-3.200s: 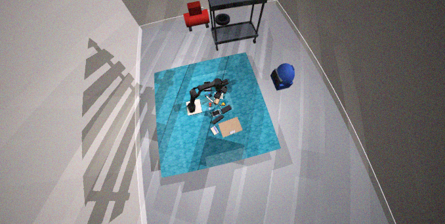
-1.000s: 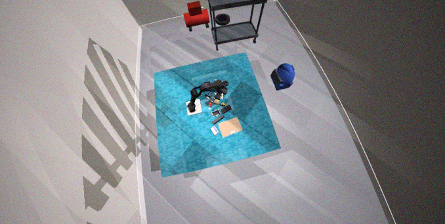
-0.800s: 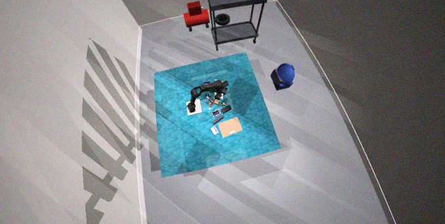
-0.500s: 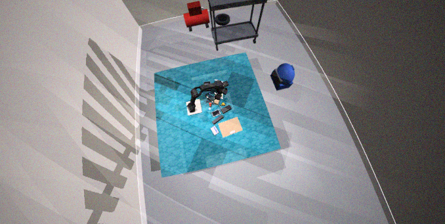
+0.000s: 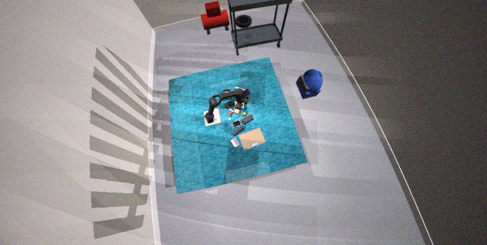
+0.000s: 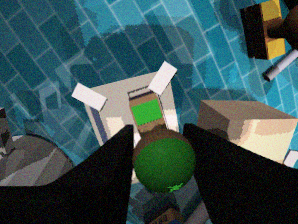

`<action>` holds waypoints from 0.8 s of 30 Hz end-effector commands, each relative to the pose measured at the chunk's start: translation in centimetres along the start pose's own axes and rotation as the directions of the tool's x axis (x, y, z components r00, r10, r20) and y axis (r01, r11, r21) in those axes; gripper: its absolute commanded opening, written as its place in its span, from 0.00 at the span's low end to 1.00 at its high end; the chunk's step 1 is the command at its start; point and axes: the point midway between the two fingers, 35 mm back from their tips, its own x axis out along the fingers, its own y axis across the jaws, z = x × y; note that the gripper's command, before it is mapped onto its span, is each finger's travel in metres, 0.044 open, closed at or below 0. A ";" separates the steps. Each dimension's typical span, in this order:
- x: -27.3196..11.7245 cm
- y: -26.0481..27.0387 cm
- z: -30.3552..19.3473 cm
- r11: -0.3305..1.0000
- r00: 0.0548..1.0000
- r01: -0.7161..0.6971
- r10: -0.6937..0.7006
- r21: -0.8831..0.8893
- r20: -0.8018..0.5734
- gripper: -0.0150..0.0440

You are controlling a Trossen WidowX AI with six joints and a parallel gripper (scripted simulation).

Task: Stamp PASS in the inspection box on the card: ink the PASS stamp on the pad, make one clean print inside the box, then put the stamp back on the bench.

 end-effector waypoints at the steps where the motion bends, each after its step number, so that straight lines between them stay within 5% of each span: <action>1: 0.5 -0.1 -0.1 1.000 1.000 0.010 -0.010 -0.003 -0.001 0.25; 24: 1.0 -0.1 -0.1 1.000 1.000 0.009 -0.009 -0.004 0.000 0.25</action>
